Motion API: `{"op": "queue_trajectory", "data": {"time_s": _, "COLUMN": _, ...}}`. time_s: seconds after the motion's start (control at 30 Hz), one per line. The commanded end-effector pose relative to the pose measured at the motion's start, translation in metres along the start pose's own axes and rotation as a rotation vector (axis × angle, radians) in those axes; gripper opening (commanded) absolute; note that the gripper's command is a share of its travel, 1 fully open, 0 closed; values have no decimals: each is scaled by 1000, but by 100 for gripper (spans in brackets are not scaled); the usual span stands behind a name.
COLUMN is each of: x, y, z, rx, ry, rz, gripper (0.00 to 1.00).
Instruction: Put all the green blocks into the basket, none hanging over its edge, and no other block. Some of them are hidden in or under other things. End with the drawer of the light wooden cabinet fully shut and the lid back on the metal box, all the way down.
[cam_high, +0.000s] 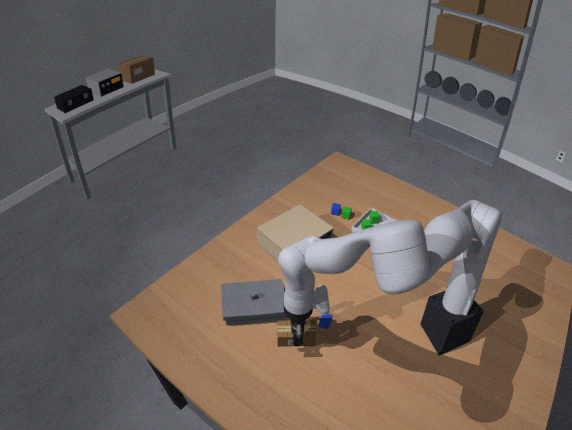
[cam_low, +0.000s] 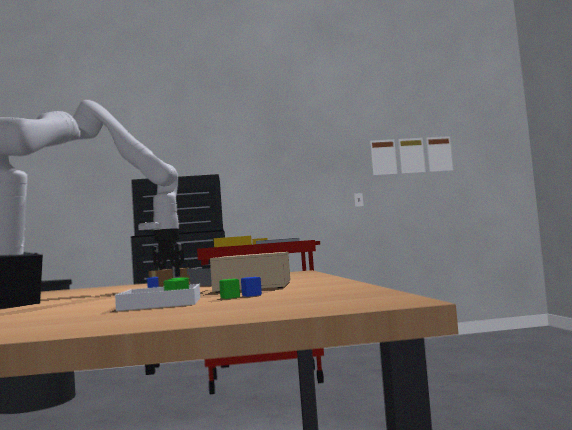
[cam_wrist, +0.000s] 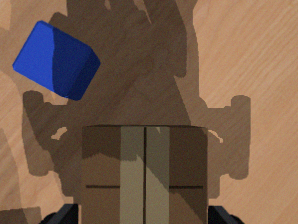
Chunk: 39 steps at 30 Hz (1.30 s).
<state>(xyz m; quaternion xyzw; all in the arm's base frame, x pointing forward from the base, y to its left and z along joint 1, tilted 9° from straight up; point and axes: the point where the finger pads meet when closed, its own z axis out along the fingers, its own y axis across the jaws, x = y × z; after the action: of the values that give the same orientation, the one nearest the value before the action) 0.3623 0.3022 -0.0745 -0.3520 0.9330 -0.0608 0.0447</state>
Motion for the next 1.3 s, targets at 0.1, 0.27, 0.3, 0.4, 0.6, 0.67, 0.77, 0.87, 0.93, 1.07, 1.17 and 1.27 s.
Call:
{"op": "queue_trajectory", "data": {"time_s": 0.1, "x": -1, "y": 0, "z": -1, "rx": 0, "ry": -2, "rz": 0, "gripper": 83}}
{"op": "queue_trajectory", "data": {"time_s": 0.27, "x": -1, "y": 0, "z": -1, "rx": 0, "ry": -2, "rz": 0, "gripper": 83}}
{"op": "queue_trajectory", "data": {"time_s": 0.3, "x": -1, "y": 0, "z": -1, "rx": 0, "ry": -2, "rz": 0, "gripper": 83}}
{"op": "queue_trajectory", "data": {"time_s": 0.4, "x": -1, "y": 0, "z": -1, "rx": 0, "ry": -2, "rz": 0, "gripper": 83}}
{"op": "queue_trajectory", "data": {"time_s": 0.6, "x": -1, "y": 0, "z": -1, "rx": 0, "ry": -2, "rz": 0, "gripper": 83}}
{"op": "queue_trajectory", "data": {"time_s": 0.67, "x": -1, "y": 0, "z": -1, "rx": 0, "ry": -2, "rz": 0, "gripper": 83}}
{"op": "queue_trajectory", "data": {"time_s": 0.77, "x": -1, "y": 0, "z": -1, "rx": 0, "ry": -2, "rz": 0, "gripper": 83}}
{"op": "queue_trajectory", "data": {"time_s": 0.87, "x": -1, "y": 0, "z": -4, "rx": 0, "ry": -2, "rz": 0, "gripper": 83}}
{"op": "queue_trajectory", "data": {"time_s": 0.93, "x": -1, "y": 0, "z": -6, "rx": 0, "ry": -2, "rz": 0, "gripper": 83}}
{"op": "queue_trajectory", "data": {"time_s": 1.07, "x": -1, "y": 0, "z": -10, "rx": 0, "ry": -2, "rz": 0, "gripper": 83}}
{"op": "queue_trajectory", "data": {"time_s": 1.17, "x": -1, "y": 0, "z": -17, "rx": 0, "ry": -2, "rz": 0, "gripper": 83}}
{"op": "queue_trajectory", "data": {"time_s": 1.27, "x": -1, "y": 0, "z": -26, "rx": 0, "ry": -2, "rz": 0, "gripper": 83}}
